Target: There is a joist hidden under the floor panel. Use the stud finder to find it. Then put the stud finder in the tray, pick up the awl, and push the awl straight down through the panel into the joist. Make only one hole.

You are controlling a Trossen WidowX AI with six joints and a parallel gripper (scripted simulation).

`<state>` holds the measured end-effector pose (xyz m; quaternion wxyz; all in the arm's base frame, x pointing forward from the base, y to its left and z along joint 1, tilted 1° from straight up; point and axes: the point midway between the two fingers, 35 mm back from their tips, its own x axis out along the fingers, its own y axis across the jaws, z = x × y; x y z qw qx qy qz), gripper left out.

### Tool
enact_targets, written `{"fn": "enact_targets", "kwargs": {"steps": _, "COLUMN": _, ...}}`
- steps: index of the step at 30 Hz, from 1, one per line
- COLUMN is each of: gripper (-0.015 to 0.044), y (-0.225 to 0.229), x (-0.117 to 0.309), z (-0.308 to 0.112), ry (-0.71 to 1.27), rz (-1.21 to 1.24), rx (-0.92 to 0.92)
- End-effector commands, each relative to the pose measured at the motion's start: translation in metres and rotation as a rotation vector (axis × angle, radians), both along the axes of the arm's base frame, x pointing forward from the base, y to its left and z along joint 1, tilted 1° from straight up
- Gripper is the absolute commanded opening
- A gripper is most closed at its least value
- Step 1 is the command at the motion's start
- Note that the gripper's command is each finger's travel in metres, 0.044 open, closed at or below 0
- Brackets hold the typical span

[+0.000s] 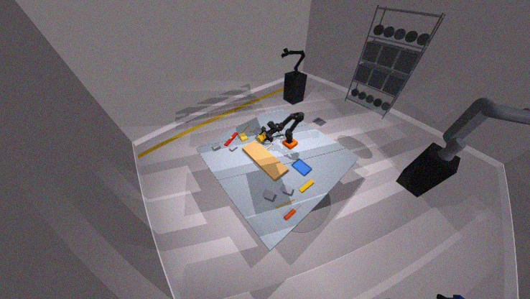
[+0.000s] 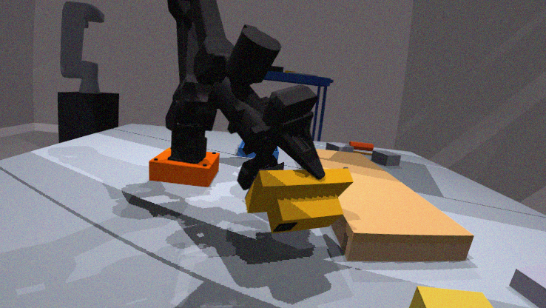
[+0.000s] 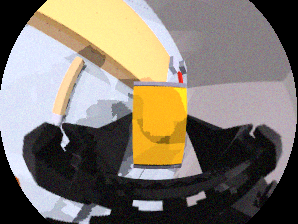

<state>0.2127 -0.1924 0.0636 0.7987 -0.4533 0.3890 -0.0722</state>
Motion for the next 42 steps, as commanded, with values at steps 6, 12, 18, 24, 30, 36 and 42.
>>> {"fn": "enact_targets", "kwargs": {"steps": 6, "gripper": 0.0000, "y": -0.001, "x": 0.001, "z": -0.006, "ry": 0.000, "rz": 0.000, "rx": -0.009}}
{"fn": "enact_targets", "kwargs": {"steps": 12, "gripper": 0.0000, "y": -0.001, "x": 0.001, "z": -0.011, "ry": 0.001, "rz": 0.000, "rx": -0.006}}
{"fn": "enact_targets", "kwargs": {"steps": 18, "gripper": 0.0000, "y": -0.001, "x": 0.001, "z": -0.016, "ry": 0.002, "rz": 0.000, "rx": -0.003}}
{"fn": "enact_targets", "kwargs": {"steps": 24, "gripper": 0.0000, "y": -0.001, "x": 0.001, "z": -0.020, "ry": 0.004, "rz": 0.000, "rx": 0.002}}
{"fn": "enact_targets", "kwargs": {"steps": 30, "gripper": 0.0053, "y": 0.000, "x": 0.000, "z": -0.023, "ry": 0.011, "rz": 0.000, "rx": 0.012}}
{"fn": "enact_targets", "kwargs": {"steps": 36, "gripper": 0.0210, "y": 0.000, "x": 0.000, "z": -0.023, "ry": 0.011, "rz": 0.000, "rx": 0.012}}
{"fn": "enact_targets", "kwargs": {"steps": 42, "gripper": 0.0367, "y": 0.000, "x": 0.000, "z": -0.023, "ry": 0.011, "rz": 0.000, "rx": 0.012}}
